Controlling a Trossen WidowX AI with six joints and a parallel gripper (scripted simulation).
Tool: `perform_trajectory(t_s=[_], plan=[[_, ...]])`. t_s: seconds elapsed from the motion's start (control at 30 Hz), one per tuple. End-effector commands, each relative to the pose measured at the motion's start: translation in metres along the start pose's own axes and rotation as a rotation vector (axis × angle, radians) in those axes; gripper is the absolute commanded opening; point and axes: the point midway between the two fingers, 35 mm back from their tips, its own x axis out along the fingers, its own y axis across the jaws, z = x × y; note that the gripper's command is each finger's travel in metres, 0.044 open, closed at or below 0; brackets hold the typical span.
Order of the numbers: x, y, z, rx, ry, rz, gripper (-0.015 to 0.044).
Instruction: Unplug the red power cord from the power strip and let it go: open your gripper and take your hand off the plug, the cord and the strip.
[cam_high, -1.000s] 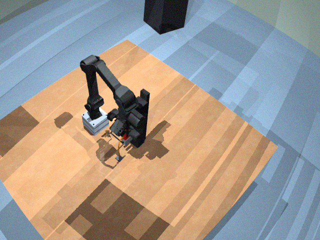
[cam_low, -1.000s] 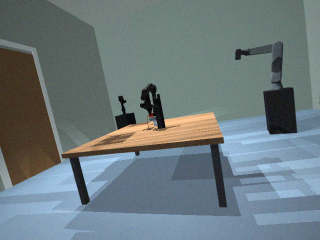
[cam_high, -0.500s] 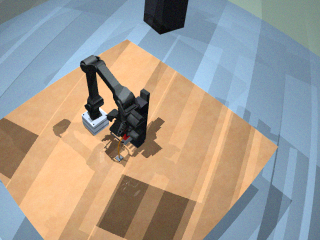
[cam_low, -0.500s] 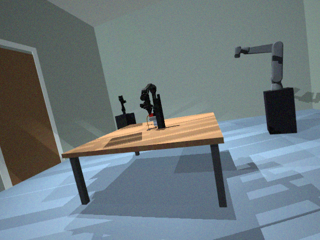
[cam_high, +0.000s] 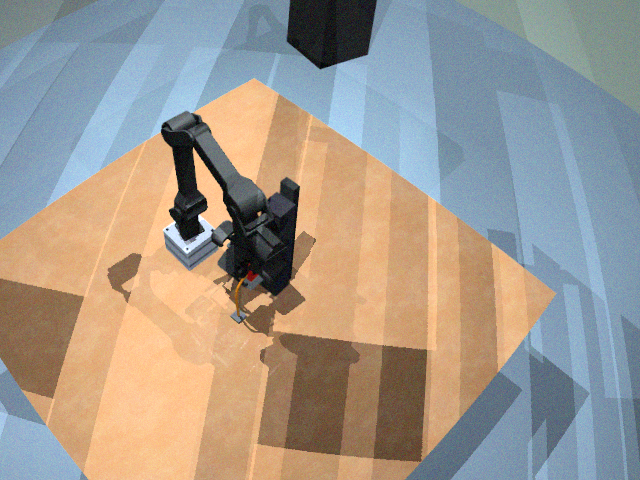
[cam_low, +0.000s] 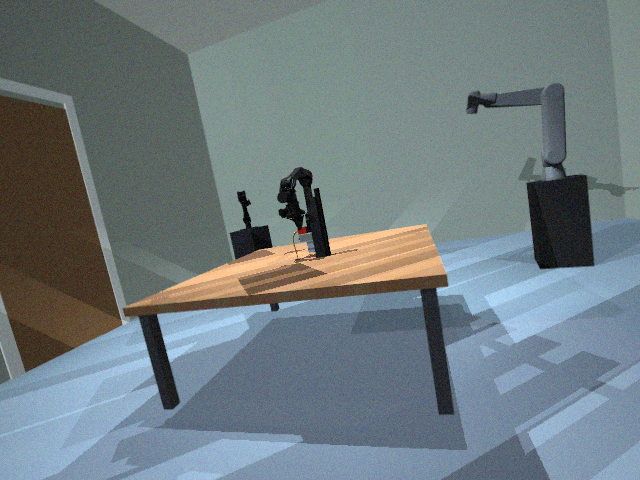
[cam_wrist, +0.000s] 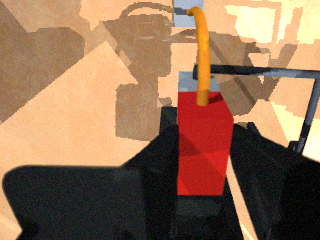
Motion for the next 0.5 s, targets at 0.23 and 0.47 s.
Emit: perform_trajectory(t_s=[0.23, 0.47], plan=[[-0.007, -0.002, 0.043, 0.039, -0.088, 0.003, 0.0], [-0.004, -0.004, 0.036, 0.041, -0.088, 0.002, 0.0157]])
